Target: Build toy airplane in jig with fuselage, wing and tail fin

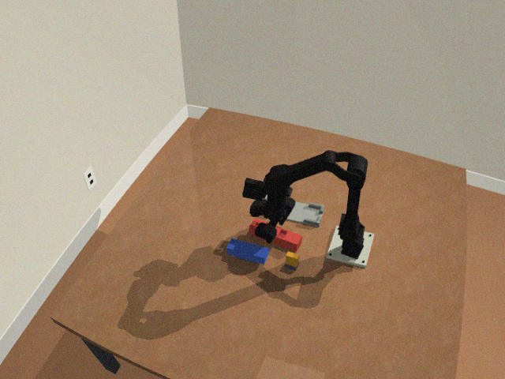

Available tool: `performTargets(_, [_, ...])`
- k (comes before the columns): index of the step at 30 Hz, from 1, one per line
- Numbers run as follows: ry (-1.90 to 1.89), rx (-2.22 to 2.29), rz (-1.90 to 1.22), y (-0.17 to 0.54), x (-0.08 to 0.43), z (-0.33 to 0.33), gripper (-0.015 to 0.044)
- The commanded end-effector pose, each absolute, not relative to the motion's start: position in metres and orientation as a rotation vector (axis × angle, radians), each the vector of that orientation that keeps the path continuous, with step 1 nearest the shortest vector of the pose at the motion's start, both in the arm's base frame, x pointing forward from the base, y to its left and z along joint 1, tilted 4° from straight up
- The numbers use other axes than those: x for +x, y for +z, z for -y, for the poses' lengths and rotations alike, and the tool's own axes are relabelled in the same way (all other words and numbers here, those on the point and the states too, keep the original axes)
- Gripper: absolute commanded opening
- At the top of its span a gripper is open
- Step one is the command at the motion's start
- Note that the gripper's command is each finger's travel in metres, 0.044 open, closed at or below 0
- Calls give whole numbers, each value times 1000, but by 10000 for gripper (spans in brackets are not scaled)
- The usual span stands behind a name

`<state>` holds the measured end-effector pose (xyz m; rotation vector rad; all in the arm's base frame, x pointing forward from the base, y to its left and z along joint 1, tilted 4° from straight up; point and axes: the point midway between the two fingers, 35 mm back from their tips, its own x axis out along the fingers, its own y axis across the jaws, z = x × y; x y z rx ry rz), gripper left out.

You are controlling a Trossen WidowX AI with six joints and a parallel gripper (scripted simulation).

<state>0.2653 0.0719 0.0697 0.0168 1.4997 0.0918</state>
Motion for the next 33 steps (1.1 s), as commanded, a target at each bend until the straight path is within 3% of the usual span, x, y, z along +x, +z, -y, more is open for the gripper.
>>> performTargets(1, [85,16,-1500,63,265,-71,440])
performTargets(11, [85,16,-1500,50,265,-72,440])
performTargets(20, [85,16,-1500,50,265,-72,204])
performTargets(26, [85,16,-1500,50,265,-72,164])
performTargets(33, [89,11,-1507,61,266,-71,0])
